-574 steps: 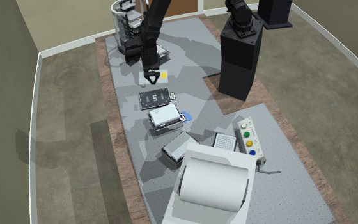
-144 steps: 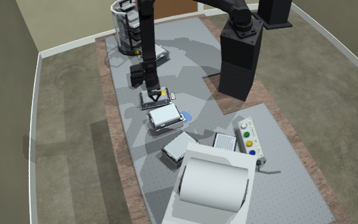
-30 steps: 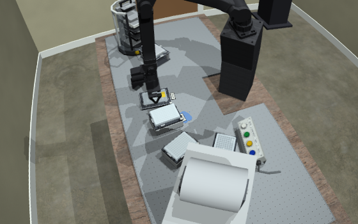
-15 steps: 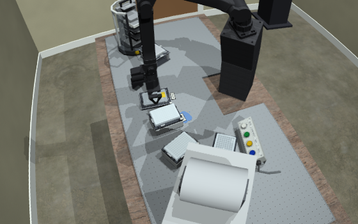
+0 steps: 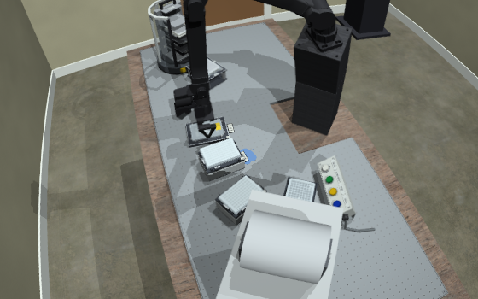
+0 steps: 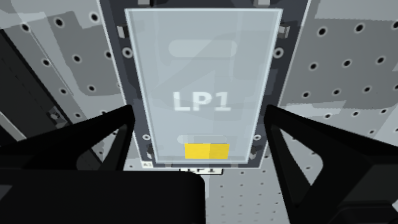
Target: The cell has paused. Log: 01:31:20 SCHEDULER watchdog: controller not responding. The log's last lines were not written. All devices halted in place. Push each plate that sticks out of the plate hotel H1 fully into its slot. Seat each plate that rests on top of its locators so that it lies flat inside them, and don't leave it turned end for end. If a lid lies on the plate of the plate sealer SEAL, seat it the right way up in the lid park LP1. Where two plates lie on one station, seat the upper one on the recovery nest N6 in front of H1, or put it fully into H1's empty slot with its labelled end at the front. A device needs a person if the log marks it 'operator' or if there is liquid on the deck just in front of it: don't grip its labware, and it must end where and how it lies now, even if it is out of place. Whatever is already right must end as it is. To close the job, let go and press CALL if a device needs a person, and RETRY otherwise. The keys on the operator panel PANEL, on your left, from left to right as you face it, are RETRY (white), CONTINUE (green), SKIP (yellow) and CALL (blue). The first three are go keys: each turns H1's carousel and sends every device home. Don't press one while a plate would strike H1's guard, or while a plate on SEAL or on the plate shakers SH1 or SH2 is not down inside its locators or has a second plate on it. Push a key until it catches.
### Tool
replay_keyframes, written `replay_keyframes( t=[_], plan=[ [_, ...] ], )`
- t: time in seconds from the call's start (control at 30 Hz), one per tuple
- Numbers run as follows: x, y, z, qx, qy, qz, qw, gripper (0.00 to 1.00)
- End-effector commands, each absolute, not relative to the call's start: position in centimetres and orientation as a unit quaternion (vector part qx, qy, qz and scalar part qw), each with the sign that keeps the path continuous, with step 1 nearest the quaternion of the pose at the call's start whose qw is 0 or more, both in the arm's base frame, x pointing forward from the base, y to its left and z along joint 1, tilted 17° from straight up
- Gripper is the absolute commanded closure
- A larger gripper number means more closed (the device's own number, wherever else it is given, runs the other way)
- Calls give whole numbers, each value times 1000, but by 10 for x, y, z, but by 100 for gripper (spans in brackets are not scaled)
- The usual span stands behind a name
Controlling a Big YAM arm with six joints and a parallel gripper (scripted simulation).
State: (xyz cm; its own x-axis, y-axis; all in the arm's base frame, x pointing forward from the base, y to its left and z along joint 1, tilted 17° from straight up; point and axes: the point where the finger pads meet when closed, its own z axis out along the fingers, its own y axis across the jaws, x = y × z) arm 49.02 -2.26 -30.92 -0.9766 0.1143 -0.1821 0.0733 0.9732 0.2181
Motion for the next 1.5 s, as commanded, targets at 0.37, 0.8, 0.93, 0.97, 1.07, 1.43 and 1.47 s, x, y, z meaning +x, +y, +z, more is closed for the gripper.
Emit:
replay_keyframes(
  t=[0.37,0.8,0.93,0.97,1.07,1.43,1.47],
  plan=[
    [488,-38,-267,49,988,104,105,0],
    [478,-35,-279,48,989,106,93,0],
    [478,-35,-279,48,989,106,93,0],
    [478,-35,-279,48,989,106,93,0],
    [478,-35,-279,48,989,106,93,0],
    [478,-35,-279,48,989,106,93,0],
    [478,-35,-279,48,989,106,93,0]
  ],
)
